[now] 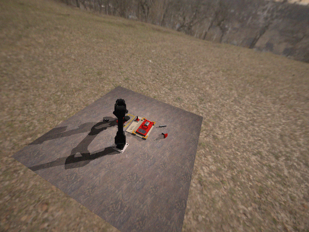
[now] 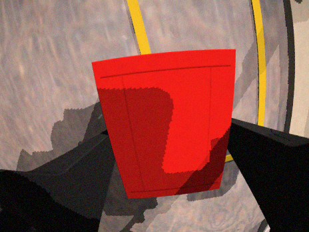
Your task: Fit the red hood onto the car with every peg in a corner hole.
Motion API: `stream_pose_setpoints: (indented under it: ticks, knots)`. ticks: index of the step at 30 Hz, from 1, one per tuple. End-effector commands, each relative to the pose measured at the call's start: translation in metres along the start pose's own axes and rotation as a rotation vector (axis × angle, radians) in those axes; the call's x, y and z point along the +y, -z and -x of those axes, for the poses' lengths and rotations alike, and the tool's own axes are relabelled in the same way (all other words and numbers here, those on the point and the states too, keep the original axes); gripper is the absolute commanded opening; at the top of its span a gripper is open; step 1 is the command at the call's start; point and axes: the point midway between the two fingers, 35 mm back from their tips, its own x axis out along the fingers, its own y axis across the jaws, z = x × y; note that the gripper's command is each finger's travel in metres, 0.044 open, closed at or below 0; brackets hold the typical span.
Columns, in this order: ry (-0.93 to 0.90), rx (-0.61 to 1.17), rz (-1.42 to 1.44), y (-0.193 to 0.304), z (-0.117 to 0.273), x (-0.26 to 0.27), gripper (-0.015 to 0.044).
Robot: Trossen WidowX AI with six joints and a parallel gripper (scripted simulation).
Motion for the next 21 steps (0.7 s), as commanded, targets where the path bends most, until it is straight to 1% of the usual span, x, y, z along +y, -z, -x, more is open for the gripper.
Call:
stream_pose_setpoints:
  ticks: [1, 9, 10, 21]
  knots:
    - [0.0, 0.0, 0.0, 0.0, 0.0, 0.0, 0.0222]
    - [0.0, 0.0, 0.0, 0.0, 0.011, 0.0, 0.0012]
    - [0.0, 0.0, 0.0, 0.0, 0.014, 0.0, 0.0]
    - [0.0, 0.0, 0.0, 0.0, 0.047, 0.0, 0.0]
